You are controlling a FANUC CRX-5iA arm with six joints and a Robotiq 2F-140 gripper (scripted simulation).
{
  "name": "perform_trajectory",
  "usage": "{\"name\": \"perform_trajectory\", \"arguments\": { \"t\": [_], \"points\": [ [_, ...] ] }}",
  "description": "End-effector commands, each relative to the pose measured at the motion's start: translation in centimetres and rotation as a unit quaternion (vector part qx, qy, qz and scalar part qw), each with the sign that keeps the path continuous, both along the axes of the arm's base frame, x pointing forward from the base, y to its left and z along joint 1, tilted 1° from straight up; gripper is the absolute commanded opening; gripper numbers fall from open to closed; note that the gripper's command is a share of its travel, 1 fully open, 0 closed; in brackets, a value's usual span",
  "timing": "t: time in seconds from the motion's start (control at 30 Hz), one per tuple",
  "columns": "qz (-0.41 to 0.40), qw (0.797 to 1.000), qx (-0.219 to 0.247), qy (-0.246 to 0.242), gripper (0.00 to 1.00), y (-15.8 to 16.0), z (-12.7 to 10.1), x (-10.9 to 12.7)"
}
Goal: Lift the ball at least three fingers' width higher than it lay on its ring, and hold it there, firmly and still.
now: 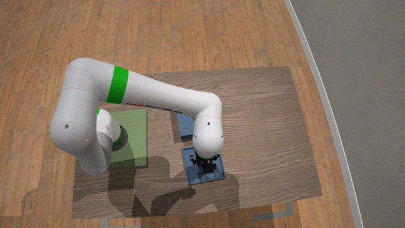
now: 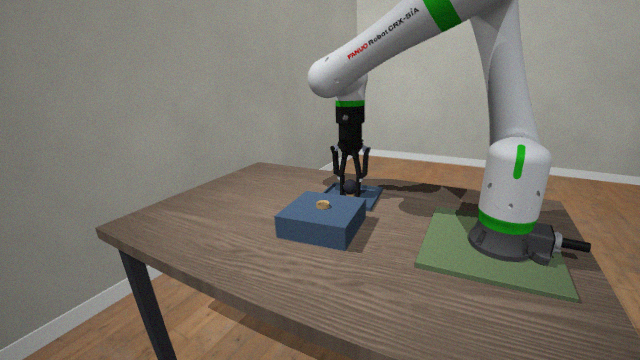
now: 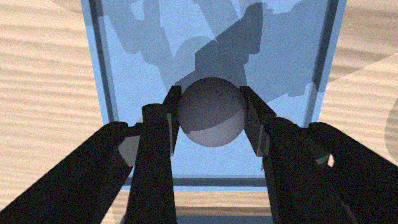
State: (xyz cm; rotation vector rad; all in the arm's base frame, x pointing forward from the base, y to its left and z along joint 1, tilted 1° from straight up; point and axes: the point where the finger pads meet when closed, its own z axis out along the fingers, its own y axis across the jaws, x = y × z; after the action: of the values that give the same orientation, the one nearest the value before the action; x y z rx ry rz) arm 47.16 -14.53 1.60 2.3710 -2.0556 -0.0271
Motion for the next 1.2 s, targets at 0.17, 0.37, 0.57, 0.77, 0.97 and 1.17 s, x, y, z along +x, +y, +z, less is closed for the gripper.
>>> {"name": "perform_trajectory", "arguments": {
  "t": [0.17,0.37,0.57,0.77,0.97,1.17],
  "points": [
    [0.000,1.000,0.000,-0.001,0.10,-0.1,5.2,0.2],
    [0.000,1.000,0.000,-0.001,0.10,-0.1,7.9,0.2],
    [0.000,1.000,0.000,-0.001,0.10,-0.1,7.9,0.2],
    [0.000,1.000,0.000,-0.001,0.10,-0.1,7.9,0.2],
    [0.000,1.000,0.000,-0.001,0.10,-0.1,7.9,0.2],
    [0.000,1.000,0.000,-0.001,0.10,-0.1,7.9,0.2]
  ]
}}
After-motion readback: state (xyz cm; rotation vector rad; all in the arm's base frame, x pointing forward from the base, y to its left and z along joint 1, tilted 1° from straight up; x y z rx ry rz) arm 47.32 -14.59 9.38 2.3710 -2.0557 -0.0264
